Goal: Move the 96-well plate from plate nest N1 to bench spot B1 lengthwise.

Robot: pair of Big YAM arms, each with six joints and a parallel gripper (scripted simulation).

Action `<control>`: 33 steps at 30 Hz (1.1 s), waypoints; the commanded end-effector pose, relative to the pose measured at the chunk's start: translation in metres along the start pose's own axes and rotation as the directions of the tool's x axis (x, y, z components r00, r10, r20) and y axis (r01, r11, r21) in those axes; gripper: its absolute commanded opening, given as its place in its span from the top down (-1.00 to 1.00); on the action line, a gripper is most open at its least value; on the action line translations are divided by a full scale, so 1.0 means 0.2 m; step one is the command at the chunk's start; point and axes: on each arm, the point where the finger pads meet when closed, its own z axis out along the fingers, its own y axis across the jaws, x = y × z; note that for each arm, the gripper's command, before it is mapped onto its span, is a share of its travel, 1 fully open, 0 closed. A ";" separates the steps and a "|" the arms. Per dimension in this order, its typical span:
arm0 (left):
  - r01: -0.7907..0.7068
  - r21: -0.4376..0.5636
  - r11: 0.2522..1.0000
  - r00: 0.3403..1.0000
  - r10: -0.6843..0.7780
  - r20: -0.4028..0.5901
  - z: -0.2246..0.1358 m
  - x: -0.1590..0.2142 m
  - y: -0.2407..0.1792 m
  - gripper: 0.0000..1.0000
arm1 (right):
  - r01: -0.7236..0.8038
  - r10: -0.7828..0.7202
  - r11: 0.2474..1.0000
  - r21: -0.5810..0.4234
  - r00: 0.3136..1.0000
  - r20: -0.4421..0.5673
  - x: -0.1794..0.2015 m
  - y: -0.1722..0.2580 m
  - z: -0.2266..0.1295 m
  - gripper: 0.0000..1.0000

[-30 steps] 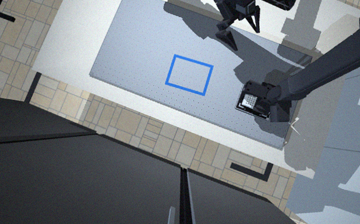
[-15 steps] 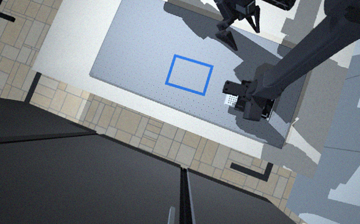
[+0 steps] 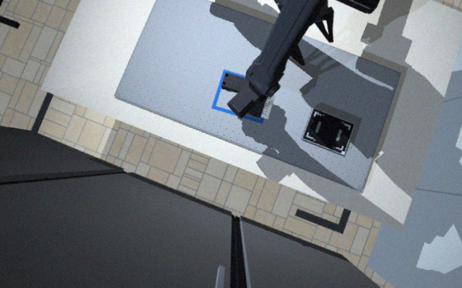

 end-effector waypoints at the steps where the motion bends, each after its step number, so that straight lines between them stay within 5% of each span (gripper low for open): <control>1: 0.059 -0.002 0.998 0.998 -0.059 -0.004 0.01 -0.13 -0.03 -0.58 | 0.001 -0.001 1.000 0.007 1.000 0.012 -0.03 -0.01 0.02 -1.00; 33: 0.016 -0.010 1.000 1.000 -0.016 0.003 0.21 -0.23 -0.07 -0.58 | 0.001 -0.001 1.000 0.007 1.000 0.012 -0.03 -0.01 0.02 -1.00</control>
